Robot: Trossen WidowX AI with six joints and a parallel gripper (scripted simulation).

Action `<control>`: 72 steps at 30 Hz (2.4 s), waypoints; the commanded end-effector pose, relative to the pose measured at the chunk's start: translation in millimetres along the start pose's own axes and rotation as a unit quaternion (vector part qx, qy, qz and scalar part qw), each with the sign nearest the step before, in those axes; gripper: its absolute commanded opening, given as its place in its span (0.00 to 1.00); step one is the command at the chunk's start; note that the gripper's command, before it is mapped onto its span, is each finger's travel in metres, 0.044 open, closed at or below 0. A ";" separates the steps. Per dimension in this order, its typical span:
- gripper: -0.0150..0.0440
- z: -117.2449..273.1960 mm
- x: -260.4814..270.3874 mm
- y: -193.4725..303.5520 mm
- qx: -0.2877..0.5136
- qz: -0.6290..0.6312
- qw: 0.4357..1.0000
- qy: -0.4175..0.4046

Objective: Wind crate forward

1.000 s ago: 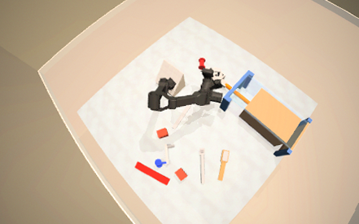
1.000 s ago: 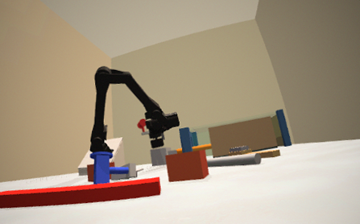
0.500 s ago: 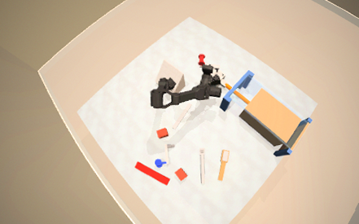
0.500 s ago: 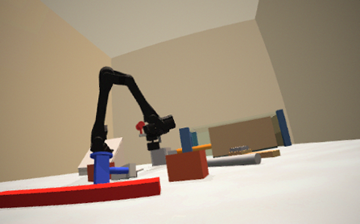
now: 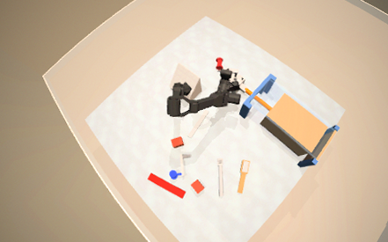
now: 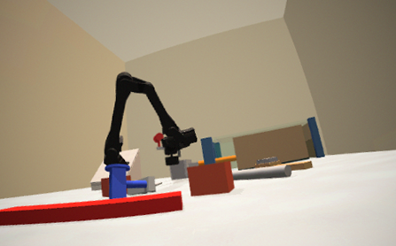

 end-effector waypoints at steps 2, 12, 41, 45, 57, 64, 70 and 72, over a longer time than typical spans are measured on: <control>0.25 -0.5 -7.0 -0.9 0.001 0.004 1.000 -0.004; 0.25 -0.5 -12.7 -1.5 0.001 0.003 1.000 -0.004; 0.25 6.6 -20.7 -4.7 0.000 0.004 1.000 -0.004; 0.25 6.3 -22.0 -4.7 0.000 0.004 1.000 -0.004; 0.25 5.5 -26.0 -5.2 0.001 0.004 1.000 -0.004; 0.25 5.2 -27.2 -5.5 0.001 0.000 1.000 -0.001; 0.25 5.1 -28.0 -5.7 0.002 -0.001 1.000 -0.001; 0.25 5.1 -28.5 -5.7 0.002 -0.001 1.000 -0.001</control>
Point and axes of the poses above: the point midway between the two fingers, 35 mm back from their tips, its own z axis back along the fingers, its own x axis across the jaws, y = z × x, the point moved 6 cm from there along z, back along the fingers, and after that the axes turned 7 degrees about -z, right-handed, at the moved point
